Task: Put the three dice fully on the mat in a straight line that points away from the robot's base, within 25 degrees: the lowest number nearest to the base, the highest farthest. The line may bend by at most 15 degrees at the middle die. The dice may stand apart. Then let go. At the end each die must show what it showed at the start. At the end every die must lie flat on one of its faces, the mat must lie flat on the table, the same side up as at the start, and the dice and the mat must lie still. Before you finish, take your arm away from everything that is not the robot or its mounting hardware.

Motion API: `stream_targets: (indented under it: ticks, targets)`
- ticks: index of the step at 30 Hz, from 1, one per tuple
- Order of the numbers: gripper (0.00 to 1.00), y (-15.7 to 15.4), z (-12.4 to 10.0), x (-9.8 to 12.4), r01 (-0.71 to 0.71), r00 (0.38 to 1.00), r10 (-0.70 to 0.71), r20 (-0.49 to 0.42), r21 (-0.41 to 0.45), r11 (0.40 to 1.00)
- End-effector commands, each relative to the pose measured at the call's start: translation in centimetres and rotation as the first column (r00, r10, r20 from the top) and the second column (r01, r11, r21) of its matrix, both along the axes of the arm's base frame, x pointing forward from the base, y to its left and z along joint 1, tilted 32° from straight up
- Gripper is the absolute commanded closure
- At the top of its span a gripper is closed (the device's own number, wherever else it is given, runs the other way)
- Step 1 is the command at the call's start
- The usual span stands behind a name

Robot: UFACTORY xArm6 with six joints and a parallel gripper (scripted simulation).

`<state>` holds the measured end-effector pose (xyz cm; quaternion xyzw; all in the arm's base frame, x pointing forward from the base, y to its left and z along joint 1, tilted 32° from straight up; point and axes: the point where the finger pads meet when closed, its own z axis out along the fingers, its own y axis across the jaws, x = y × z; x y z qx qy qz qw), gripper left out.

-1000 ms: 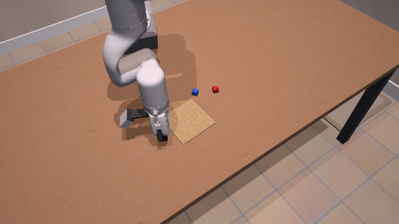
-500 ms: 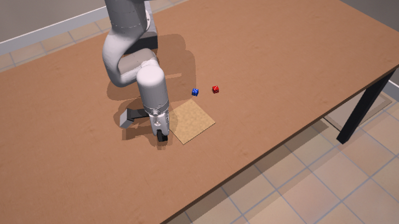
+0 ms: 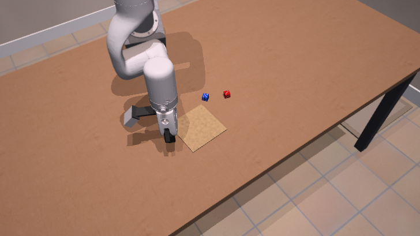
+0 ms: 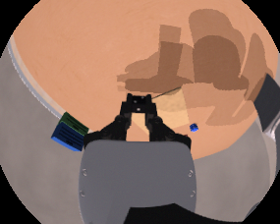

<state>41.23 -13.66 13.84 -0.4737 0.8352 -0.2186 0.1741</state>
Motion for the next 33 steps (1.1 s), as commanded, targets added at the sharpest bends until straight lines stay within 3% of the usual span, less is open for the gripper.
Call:
stream_targets:
  ticks: [1,8,20,24,33]
  targets:
    - [0.85,0.5,2.8,-1.7,-0.012,1.000,0.012,-0.007,0.021,1.000]
    - [0.85,1.1,5.3,-3.1,-0.012,1.000,0.012,-0.007,0.021,1.000]
    - [0.85,1.2,5.4,-3.2,-0.015,1.000,0.015,-0.008,0.020,1.000]
    - [0.85,5.9,3.7,-4.9,-0.173,0.984,0.170,-0.058,-0.063,0.983]
    - [0.85,10.9,1.4,-7.7,-0.365,0.930,0.349,-0.119,-0.166,0.916]
